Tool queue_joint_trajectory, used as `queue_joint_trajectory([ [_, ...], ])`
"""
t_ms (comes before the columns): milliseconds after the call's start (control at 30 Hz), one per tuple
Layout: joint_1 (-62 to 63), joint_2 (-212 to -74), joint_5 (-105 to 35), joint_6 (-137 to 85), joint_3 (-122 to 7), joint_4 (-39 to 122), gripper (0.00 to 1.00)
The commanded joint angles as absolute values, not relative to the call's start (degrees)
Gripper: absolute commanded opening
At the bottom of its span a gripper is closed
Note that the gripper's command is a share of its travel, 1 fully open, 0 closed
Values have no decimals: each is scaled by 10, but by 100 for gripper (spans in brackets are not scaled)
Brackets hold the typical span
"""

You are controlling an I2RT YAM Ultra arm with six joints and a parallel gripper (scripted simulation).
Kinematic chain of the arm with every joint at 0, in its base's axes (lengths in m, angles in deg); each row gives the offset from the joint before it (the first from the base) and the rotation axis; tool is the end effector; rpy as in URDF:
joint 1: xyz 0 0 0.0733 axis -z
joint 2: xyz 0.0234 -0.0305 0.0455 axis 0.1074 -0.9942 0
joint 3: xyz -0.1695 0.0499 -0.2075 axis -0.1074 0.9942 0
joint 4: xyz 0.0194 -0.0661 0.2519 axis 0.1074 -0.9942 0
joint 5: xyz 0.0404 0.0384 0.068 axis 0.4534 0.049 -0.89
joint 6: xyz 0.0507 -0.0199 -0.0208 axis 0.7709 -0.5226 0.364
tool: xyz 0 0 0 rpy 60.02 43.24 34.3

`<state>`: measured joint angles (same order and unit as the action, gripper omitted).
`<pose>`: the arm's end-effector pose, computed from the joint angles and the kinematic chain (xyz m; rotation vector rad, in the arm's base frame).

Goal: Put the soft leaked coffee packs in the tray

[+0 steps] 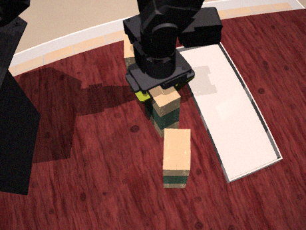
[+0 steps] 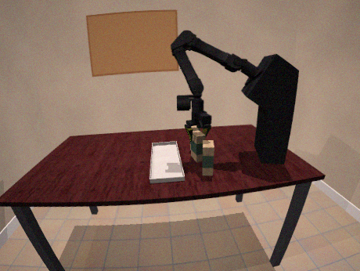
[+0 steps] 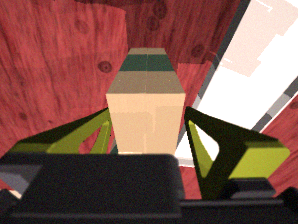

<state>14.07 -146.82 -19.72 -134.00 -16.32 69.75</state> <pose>0.3139 -0.0551 0.1476 -1.8125 1.7728 -1.3540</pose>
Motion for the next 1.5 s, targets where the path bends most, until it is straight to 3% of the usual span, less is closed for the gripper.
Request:
queue_joint_trajectory([
  [0, 141, -1466, -205, -1345, -173, 694, 76],
  [133, 141, -1466, -205, -1345, -173, 694, 76],
  [167, 141, -1466, -205, -1345, -173, 694, 23],
  [1467, 141, -1466, -205, -1344, -173, 694, 23],
])
